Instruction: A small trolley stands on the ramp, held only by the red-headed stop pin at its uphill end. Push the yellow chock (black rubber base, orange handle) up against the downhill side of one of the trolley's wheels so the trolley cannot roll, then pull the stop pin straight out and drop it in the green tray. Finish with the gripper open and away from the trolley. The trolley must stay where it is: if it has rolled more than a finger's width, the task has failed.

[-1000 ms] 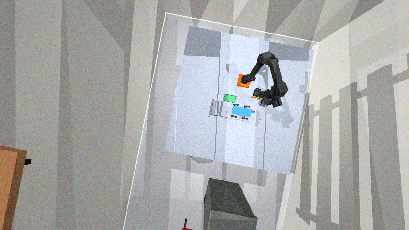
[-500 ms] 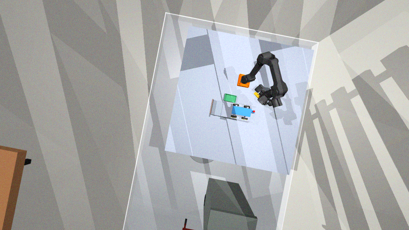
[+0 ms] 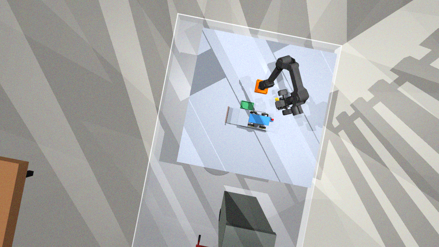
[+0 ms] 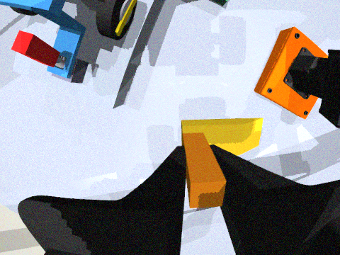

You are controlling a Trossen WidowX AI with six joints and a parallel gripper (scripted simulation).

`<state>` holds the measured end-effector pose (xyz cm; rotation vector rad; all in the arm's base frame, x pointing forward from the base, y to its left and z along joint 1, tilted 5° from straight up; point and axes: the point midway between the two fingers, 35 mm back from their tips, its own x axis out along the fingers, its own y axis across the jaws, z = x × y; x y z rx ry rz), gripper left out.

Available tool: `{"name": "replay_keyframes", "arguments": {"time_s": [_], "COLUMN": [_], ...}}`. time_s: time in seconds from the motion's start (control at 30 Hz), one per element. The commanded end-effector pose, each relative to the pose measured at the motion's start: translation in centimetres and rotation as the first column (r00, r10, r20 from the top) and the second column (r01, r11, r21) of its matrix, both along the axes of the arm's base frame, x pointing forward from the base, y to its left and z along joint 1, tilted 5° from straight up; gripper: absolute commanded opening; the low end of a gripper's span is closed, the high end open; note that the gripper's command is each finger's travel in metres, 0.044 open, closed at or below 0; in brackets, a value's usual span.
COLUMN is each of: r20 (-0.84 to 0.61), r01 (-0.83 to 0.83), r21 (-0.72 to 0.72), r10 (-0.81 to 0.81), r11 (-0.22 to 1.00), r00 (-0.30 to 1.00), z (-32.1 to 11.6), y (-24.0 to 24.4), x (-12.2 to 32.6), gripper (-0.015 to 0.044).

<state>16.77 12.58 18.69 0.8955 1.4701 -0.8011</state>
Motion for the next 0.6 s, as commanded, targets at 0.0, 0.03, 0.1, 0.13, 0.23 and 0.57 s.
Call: {"name": "replay_keyframes", "arguments": {"time_s": [0.0,0.03,0.1,0.13,0.23,0.57], "r20": [-0.012,-0.014,-0.02,-0.022,-0.03,-0.032], "r01": [0.128,0.161,0.228,0.261,0.357,0.403], "r21": [-0.002,-0.003,-0.006,-0.008,-0.014,-0.017], "r10": [-0.128,-0.161,-0.228,-0.261,-0.358,-0.404], "r11": [0.992,0.987,0.974,0.965,0.934,0.915], "r00": [0.992,0.987,0.974,0.965,0.933,0.914], "z": [-0.01,-0.01,-0.01,-0.01,-0.01,-0.08], "y": [0.04,0.04,0.04,0.04,0.04,-0.39], "x": [-0.03,-0.03,-0.04,-0.04,-0.04,0.13], "gripper": [0.0,0.0,0.0,0.0,0.0,0.0]}}
